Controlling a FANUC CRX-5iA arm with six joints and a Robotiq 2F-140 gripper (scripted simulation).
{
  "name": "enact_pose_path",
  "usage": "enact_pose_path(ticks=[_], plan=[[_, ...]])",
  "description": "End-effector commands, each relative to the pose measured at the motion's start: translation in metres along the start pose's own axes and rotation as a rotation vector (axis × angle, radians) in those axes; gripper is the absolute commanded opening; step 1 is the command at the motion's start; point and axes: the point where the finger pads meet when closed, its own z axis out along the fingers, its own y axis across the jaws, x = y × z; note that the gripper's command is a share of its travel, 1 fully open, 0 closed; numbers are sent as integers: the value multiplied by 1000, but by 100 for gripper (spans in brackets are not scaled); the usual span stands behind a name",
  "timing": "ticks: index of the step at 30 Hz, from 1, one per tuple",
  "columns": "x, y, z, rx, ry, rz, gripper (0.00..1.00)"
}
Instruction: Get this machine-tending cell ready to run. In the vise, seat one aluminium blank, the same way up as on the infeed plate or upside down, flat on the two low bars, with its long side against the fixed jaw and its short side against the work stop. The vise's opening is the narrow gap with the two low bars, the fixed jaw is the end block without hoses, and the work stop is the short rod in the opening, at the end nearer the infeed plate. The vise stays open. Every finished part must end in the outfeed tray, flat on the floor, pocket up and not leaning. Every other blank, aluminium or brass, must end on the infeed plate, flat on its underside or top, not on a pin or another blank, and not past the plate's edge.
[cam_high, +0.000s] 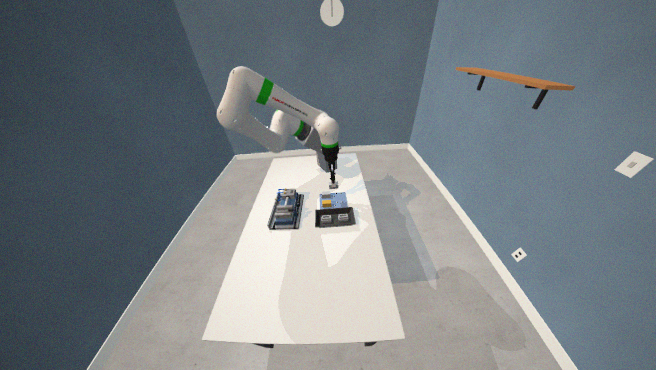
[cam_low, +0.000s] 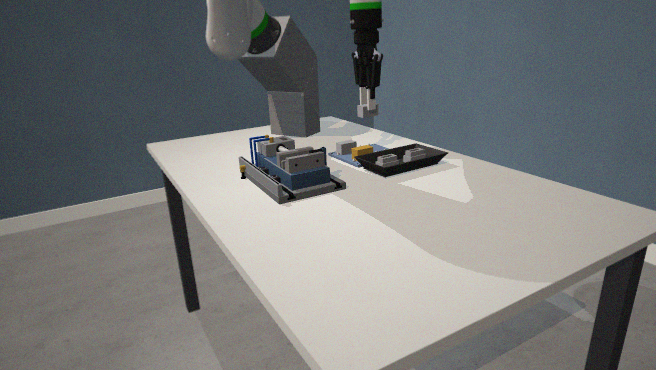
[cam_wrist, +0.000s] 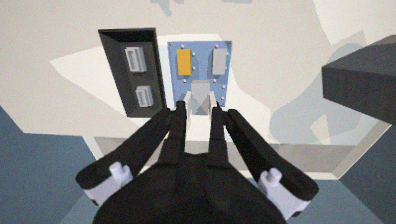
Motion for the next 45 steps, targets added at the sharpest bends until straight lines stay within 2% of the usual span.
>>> enact_pose_path(ticks=[1,6,8,9,12,18,23,25,26,32,45], plan=[[28,-31,-2,-12,-21,-1,0],[69,-64,-3,-13,-31,5,0],[69,-64,-3,-13,-31,5,0],[95,-80,-3,-12,-34,9,0],[117,-91,-3,-10,-34,13,0],[179,-116,-3,-2,-26,22,0],[234,-130,-3,6,-11,30,0],[234,-130,-3,6,-11,30,0],[265,-135,-4,10,0,34,0],[321,-139,-7,16,25,41,0],[325,-139,-7,16,27,41,0]])
